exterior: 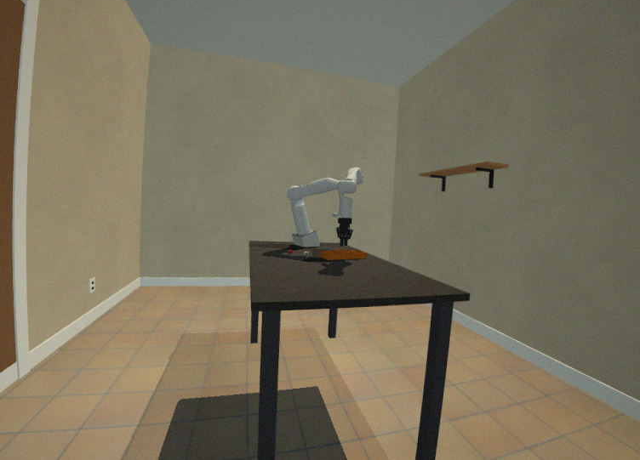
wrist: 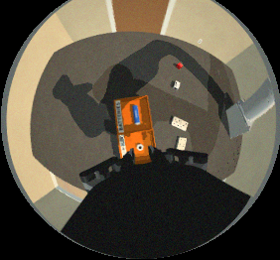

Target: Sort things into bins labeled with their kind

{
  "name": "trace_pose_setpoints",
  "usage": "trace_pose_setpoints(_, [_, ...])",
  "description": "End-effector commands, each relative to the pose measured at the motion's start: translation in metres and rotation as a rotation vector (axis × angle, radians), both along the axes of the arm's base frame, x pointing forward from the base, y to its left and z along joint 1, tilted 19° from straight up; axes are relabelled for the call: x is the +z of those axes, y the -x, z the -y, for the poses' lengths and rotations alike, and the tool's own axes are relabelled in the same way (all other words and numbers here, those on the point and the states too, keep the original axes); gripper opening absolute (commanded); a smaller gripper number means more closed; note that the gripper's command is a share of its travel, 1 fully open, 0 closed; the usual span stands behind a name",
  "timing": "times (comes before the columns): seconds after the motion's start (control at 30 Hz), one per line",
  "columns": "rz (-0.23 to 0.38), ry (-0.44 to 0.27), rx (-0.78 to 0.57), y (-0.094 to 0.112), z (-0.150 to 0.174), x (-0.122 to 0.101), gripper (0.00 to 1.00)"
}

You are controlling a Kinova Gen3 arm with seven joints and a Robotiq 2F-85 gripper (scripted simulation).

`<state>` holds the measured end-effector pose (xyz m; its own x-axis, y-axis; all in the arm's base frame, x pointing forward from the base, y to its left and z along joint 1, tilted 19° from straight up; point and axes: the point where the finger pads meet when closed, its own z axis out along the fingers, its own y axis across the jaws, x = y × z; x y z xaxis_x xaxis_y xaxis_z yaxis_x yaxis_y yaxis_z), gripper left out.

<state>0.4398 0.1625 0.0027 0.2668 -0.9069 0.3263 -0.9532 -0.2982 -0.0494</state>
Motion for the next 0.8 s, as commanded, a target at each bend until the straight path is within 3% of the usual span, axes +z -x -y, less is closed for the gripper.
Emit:
trace_pose_setpoints(0.0, [-0.001, -0.002, 0.003, 0.000, -0.002, 0.001, 0.31])
trace_pose_setpoints(0.4, [-0.001, -0.002, 0.003, 0.001, -0.003, 0.001, 0.31])
trace_pose_setpoints(0.53, [0.069, -0.038, -0.200, 0.013, 0.026, 0.011, 0.30])
trace_pose_setpoints(0.6, [0.069, -0.038, -0.200, 0.013, 0.026, 0.011, 0.30])
trace_pose_setpoints(0.77, [0.142, -0.072, -0.428, 0.030, 0.063, 0.022, 0.30])
